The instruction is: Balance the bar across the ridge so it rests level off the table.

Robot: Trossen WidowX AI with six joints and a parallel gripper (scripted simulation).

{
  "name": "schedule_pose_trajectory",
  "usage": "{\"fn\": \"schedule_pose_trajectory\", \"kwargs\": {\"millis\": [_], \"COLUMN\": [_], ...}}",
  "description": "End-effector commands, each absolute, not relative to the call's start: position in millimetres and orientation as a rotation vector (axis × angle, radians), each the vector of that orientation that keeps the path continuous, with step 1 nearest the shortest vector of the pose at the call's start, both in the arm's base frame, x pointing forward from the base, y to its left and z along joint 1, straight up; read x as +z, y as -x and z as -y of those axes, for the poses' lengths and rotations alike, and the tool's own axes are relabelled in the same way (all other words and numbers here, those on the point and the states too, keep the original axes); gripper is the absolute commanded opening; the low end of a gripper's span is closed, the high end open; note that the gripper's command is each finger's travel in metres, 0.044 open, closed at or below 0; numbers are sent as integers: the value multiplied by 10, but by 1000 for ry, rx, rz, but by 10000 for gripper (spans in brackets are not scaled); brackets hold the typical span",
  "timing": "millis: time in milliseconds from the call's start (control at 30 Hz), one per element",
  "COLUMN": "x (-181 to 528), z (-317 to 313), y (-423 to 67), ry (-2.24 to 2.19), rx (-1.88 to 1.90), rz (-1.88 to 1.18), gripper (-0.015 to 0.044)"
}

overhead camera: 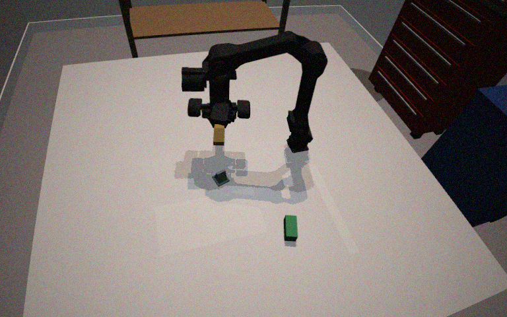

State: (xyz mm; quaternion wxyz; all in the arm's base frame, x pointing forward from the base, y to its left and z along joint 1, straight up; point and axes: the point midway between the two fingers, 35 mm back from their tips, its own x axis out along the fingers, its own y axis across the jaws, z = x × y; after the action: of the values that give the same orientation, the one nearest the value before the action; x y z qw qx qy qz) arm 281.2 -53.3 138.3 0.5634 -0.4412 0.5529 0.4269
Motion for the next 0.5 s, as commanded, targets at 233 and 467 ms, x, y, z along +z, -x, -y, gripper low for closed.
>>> {"fn": "schedule_pose_trajectory", "kwargs": {"millis": [233,467], "x": [1412,1418], "z": [175,-73], "y": [-2975,-3045], "ry": [1136,1199], "rx": [1101,1165], "rz": [-1241,-1201], "gripper": [0,0]}}
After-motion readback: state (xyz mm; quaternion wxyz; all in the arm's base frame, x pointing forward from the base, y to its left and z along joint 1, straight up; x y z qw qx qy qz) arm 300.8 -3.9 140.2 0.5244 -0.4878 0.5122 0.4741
